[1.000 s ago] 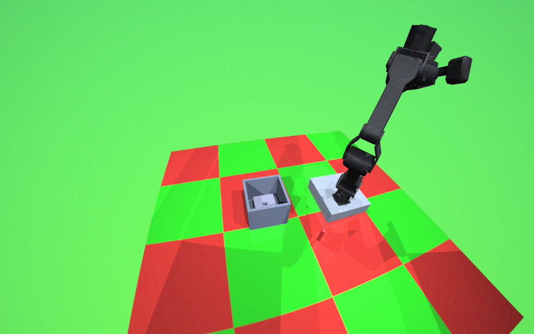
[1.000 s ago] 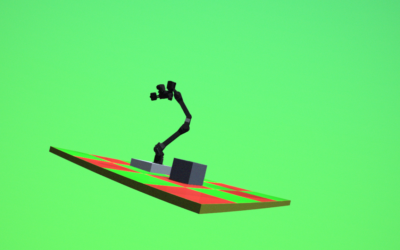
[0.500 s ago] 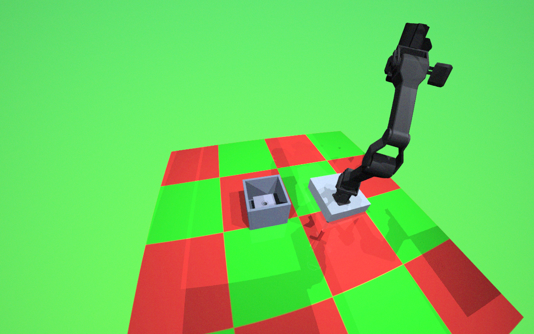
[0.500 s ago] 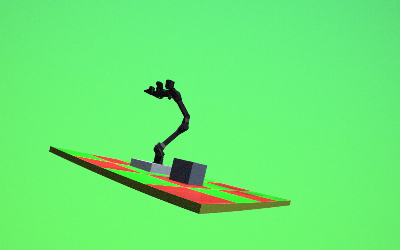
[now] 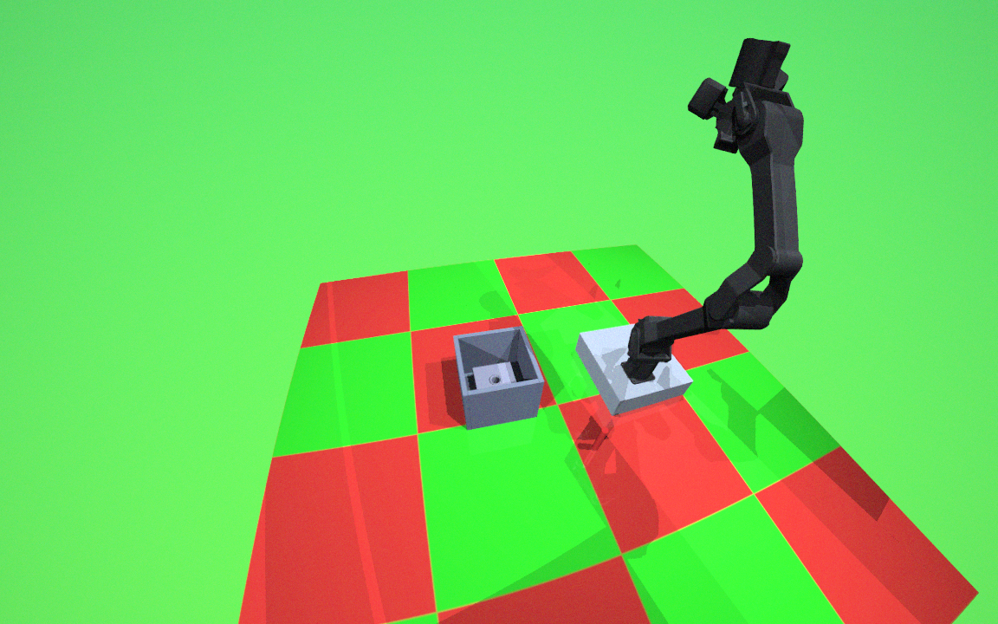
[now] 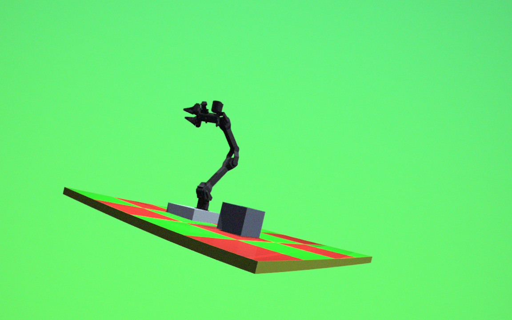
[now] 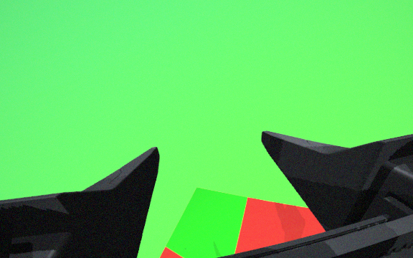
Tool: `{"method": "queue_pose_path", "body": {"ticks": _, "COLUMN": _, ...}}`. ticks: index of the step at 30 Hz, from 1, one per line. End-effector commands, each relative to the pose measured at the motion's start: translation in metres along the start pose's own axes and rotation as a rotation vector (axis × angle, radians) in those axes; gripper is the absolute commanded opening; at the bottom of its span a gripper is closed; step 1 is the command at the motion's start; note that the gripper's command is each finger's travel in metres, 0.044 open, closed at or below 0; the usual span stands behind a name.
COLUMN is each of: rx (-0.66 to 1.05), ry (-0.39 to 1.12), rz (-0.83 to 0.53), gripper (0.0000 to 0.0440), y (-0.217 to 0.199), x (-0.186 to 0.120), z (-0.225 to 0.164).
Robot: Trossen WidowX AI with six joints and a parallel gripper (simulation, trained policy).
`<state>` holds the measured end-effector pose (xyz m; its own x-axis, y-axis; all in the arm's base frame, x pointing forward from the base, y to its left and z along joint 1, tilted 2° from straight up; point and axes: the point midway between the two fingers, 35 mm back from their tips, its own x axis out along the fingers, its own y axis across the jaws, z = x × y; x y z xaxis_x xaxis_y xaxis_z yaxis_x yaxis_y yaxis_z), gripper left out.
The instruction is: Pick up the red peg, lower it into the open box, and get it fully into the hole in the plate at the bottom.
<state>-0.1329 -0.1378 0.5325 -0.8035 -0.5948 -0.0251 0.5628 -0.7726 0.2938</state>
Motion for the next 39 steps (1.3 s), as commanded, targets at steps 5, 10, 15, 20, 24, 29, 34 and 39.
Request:
{"method": "queue_pose_path", "body": {"ticks": 5, "rx": 0.156, "ry": 0.076, "rz": 0.175, "gripper": 0.0440, "y": 0.038, "x": -0.004, "z": -0.014}}
{"method": "queue_pose_path", "body": {"ticks": 10, "rx": 0.263, "ry": 0.144, "rz": 0.290, "gripper": 0.0440, "y": 0.061, "x": -0.013, "z": -0.023}}
{"method": "queue_pose_path", "body": {"ticks": 15, "rx": 0.362, "ry": 0.226, "rz": 0.394, "gripper": 0.0440, "y": 0.083, "x": -0.025, "z": -0.034}}
{"method": "queue_pose_path", "body": {"ticks": 20, "rx": 0.453, "ry": 0.321, "rz": 0.486, "gripper": 0.0440, "y": 0.103, "x": -0.039, "z": -0.045}}
{"method": "queue_pose_path", "body": {"ticks": 24, "rx": 0.520, "ry": 0.405, "rz": 0.552, "gripper": 0.0440, "y": 0.117, "x": -0.052, "z": -0.054}}
{"method": "queue_pose_path", "body": {"ticks": 29, "rx": 0.596, "ry": 0.518, "rz": 0.625, "gripper": 0.0440, "y": 0.133, "x": -0.071, "z": -0.065}}
{"method": "queue_pose_path", "body": {"ticks": 34, "rx": 0.661, "ry": 0.639, "rz": 0.687, "gripper": 0.0440, "y": 0.146, "x": -0.092, "z": -0.077}}
{"method": "queue_pose_path", "body": {"ticks": 39, "rx": 0.717, "ry": 0.767, "rz": 0.738, "gripper": 0.0440, "y": 0.157, "x": -0.114, "z": -0.088}}
